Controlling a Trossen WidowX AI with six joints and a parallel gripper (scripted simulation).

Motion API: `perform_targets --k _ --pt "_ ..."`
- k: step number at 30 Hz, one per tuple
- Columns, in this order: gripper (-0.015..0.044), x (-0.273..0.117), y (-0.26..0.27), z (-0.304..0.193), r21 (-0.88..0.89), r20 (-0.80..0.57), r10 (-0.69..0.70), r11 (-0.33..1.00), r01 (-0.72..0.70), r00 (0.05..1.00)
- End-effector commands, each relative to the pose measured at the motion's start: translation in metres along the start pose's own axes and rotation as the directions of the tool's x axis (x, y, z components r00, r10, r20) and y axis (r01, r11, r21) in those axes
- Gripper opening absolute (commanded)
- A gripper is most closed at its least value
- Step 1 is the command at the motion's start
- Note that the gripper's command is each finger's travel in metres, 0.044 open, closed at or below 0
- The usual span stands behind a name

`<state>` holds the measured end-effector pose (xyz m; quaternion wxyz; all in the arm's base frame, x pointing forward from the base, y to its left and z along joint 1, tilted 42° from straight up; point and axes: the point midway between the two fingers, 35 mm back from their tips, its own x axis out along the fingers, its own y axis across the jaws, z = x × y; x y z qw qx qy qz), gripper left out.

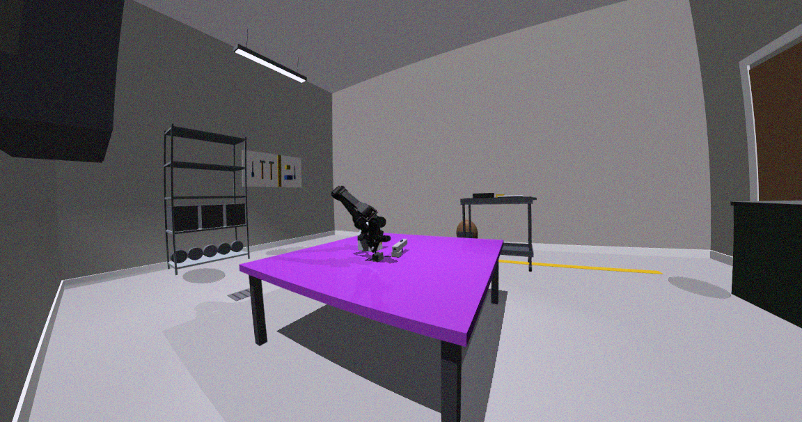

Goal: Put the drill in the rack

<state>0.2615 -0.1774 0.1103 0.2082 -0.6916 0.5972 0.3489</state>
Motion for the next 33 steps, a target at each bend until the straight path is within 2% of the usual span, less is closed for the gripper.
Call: perform_targets --k 1,33 --pt "0.0 0.0 0.003 0.0 -0.001 0.002 -0.005 1.0 0.005 1.0" --pt "0.0 0.039 0.004 -0.003 -0.001 0.0 -0.004 1.0 0.004 1.0"
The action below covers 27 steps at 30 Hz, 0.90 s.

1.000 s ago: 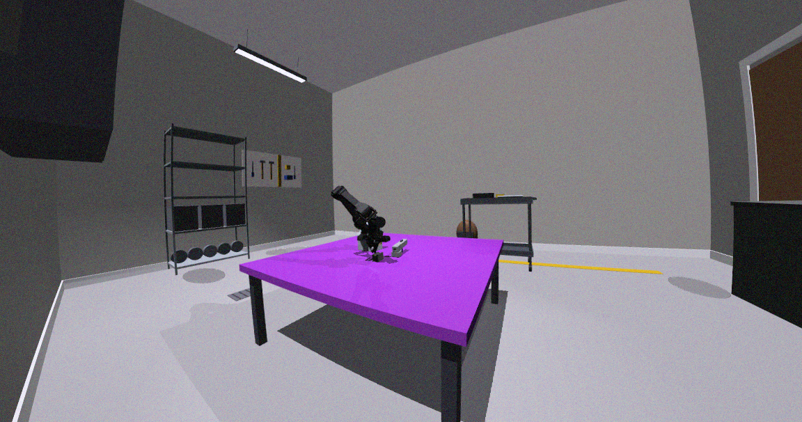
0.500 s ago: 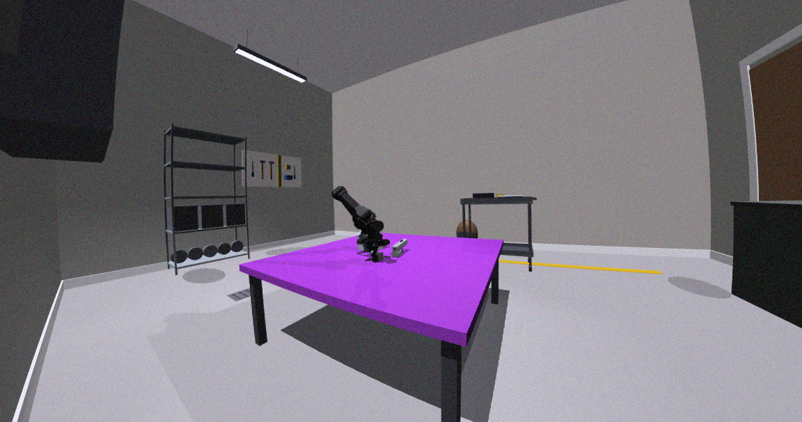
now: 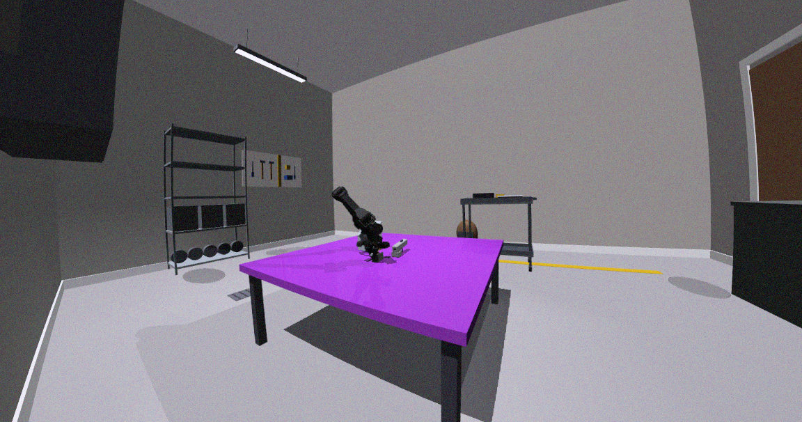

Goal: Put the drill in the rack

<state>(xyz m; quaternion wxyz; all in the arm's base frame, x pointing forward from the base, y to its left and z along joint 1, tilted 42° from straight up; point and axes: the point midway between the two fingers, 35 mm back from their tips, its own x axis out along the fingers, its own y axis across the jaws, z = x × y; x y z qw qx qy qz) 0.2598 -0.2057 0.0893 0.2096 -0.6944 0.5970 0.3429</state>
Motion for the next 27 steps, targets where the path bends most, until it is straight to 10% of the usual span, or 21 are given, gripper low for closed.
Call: perform_targets --k 1,12,27 --pt "0.0 0.006 0.0 0.002 -0.009 0.008 0.003 1.0 -0.003 1.0" --pt "0.0 0.016 -0.001 0.004 -0.009 0.008 0.004 1.0 -0.003 1.0" --pt "0.0394 0.012 -0.001 0.0 0.0 -0.002 0.0 1.0 0.0 1.0"
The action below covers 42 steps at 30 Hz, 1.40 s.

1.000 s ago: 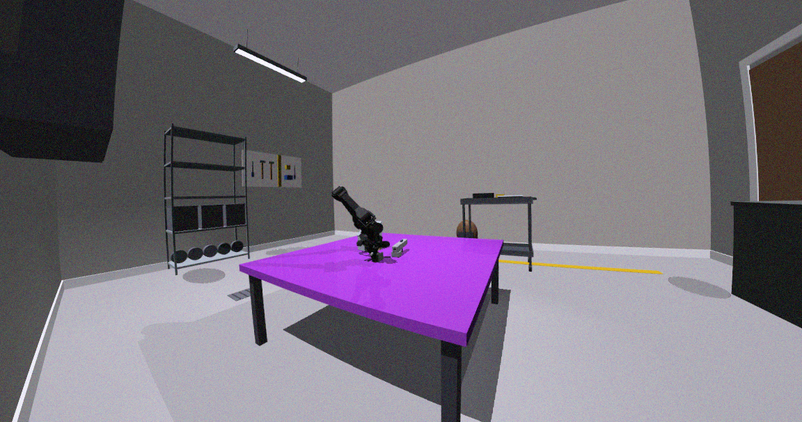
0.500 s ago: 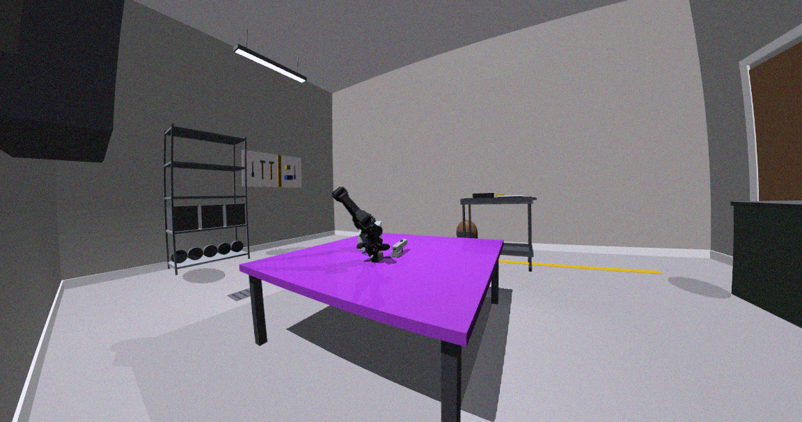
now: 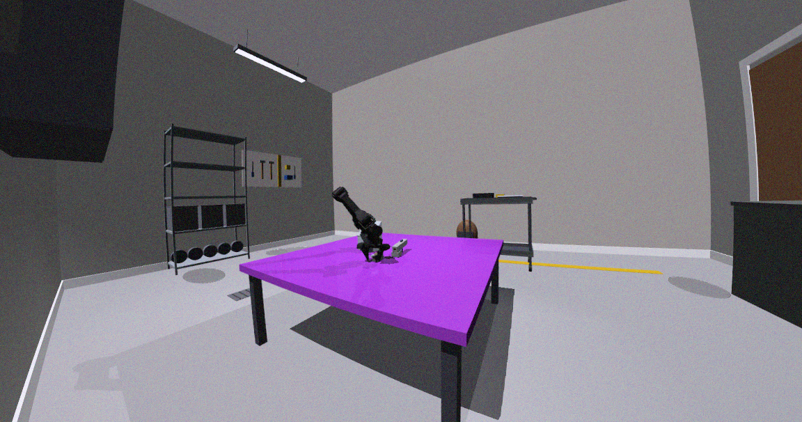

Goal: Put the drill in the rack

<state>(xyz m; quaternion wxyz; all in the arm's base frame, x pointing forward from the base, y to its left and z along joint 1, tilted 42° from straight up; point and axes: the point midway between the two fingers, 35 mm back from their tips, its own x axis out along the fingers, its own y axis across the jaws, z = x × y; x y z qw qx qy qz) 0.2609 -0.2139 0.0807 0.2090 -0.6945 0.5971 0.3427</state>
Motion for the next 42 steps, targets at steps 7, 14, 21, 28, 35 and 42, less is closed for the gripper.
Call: perform_targets --k 7,14,21,28,35,42 --pt "0.044 -0.027 0.001 0.003 -0.008 0.01 0.002 1.0 -0.002 1.0" --pt "0.044 -0.059 0.0 0.004 -0.008 0.012 0.002 1.0 -0.002 1.0" --pt "0.044 -0.074 -0.003 0.003 -0.016 0.018 -0.004 1.0 0.004 1.0" --pt "0.044 -0.157 -0.066 0.012 0.057 0.0 -0.332 0.942 0.331 0.943" --pt "0.044 -0.264 -0.1 0.035 0.138 0.071 -0.647 0.76 0.635 0.759" --pt "0.044 -0.371 -0.097 0.064 0.259 0.203 -0.851 0.524 0.811 0.485"
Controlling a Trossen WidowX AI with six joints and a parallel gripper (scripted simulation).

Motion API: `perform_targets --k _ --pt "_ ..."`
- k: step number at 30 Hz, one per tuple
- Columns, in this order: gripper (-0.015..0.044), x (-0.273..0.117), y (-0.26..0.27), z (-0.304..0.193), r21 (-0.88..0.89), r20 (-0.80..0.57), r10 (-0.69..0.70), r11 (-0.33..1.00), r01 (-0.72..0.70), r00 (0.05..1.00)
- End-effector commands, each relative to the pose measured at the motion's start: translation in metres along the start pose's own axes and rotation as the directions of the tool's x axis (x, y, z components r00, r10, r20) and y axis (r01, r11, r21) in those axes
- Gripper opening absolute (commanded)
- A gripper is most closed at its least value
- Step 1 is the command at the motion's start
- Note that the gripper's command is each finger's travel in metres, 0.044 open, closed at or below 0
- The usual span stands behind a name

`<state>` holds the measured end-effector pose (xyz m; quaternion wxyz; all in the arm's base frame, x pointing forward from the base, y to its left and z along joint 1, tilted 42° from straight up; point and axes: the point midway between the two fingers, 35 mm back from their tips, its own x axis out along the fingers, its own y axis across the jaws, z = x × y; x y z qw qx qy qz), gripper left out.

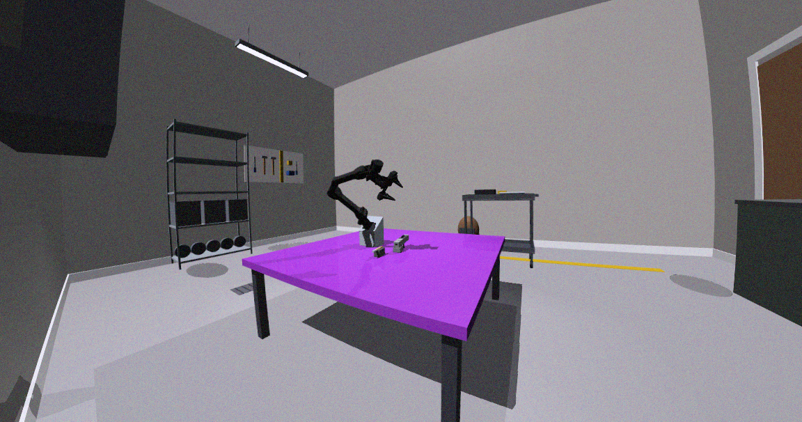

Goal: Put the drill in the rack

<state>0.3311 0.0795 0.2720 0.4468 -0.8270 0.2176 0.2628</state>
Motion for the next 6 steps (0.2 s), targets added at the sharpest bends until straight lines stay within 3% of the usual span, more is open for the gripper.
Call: perform_targets --k 1,6 --pt "0.044 -0.035 -0.03 0.021 0.055 0.092 -0.14 0.989 0.135 0.986" --pt "0.044 -0.098 -0.067 0.059 0.134 0.258 -0.334 0.942 0.309 0.906"
